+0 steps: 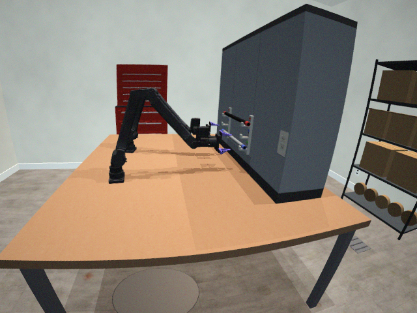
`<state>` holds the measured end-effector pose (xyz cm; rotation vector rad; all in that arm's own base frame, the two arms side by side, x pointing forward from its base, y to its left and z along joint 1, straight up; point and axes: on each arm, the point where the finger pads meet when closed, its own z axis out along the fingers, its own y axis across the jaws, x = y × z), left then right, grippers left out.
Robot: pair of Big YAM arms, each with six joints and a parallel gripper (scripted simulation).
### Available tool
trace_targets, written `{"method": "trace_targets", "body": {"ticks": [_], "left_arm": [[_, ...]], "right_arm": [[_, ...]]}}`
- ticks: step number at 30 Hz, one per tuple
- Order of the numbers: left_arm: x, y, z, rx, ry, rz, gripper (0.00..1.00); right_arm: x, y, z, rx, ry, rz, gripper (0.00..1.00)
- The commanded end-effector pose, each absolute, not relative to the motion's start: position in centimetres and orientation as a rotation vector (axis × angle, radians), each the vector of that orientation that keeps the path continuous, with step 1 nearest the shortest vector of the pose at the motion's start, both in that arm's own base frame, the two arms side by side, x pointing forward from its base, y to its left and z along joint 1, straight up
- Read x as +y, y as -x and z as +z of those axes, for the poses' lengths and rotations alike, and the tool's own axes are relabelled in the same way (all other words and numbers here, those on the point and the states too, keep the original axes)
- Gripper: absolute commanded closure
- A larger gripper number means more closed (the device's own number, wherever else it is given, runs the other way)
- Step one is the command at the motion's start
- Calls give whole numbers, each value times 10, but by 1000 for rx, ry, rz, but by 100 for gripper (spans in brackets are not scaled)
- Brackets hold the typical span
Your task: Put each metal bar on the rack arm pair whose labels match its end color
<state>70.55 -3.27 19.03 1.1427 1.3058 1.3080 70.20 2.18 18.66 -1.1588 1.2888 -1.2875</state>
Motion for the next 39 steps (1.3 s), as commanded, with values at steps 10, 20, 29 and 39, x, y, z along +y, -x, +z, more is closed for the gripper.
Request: {"method": "trace_targets", "body": {"ticks": [10, 20, 29, 39], "left_arm": [[-25, -721, 232, 1265, -1063, 1334, 0], [-25, -721, 248, 1266, -1063, 1333, 0], [-25, -721, 260, 1264, -1060, 1334, 0], [-25, -720, 273, 1261, -1057, 1335, 0]], "right_arm": [[14, -721, 254, 1234, 1067, -1322, 0], [14, -721, 271, 1234, 1066, -1322, 0], [14, -721, 283, 1234, 1066, -1322, 0], [14, -720, 296, 1235, 1066, -1322, 0]]}}
